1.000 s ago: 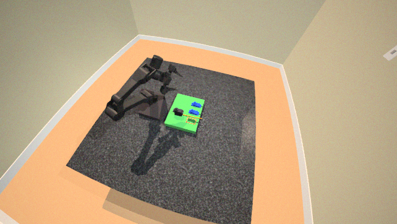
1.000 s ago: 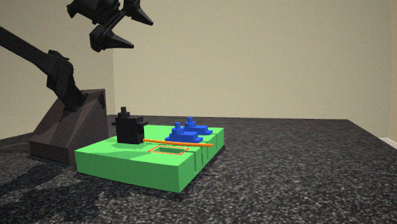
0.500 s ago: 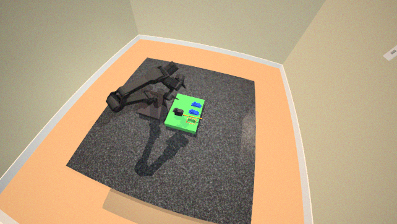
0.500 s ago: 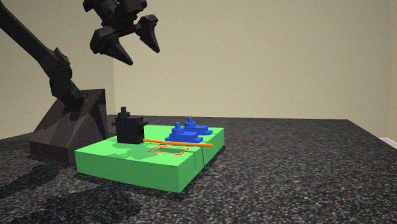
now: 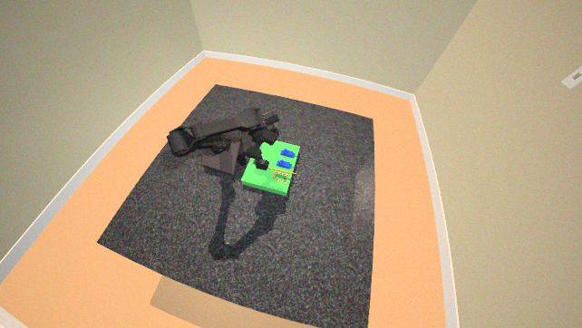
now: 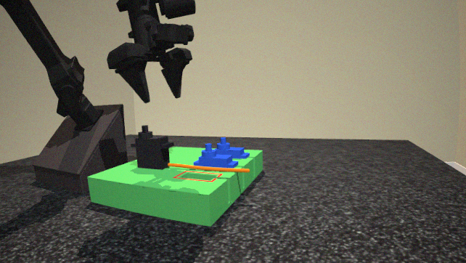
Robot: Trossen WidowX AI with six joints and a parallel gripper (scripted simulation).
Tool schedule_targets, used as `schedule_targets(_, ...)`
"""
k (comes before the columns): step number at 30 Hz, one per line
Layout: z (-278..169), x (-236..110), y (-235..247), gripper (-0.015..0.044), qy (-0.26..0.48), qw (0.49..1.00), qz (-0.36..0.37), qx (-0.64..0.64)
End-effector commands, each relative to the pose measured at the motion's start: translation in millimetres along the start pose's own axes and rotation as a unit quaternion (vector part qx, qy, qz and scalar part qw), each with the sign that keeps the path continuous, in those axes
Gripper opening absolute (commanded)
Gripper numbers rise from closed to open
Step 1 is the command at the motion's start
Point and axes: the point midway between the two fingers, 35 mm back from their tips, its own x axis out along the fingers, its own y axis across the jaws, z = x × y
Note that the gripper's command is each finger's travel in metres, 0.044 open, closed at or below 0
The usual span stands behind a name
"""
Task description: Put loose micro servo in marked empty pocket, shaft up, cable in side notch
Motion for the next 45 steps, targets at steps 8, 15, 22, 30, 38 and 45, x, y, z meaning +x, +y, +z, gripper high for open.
schedule_targets(8, -4.9, 30.7, -18.3, 0.0440, 0.117, 0.990, -0.020, -0.076)
schedule_targets(15, -7.1, 42.1, -18.6, 0.0440, 0.117, 0.990, -0.020, -0.076)
schedule_targets(22, -10.3, 56.2, -19.2, 0.0440, 0.117, 0.990, -0.021, -0.076)
schedule_targets(30, -12.3, 65.5, -19.7, 0.0440, 0.117, 0.990, -0.021, -0.076)
schedule_targets(38, -14.8, 75.5, -20.6, 0.0440, 0.117, 0.990, -0.021, -0.076)
schedule_targets(45, -14.8, 75.5, -20.6, 0.0256, 0.117, 0.990, -0.021, -0.076)
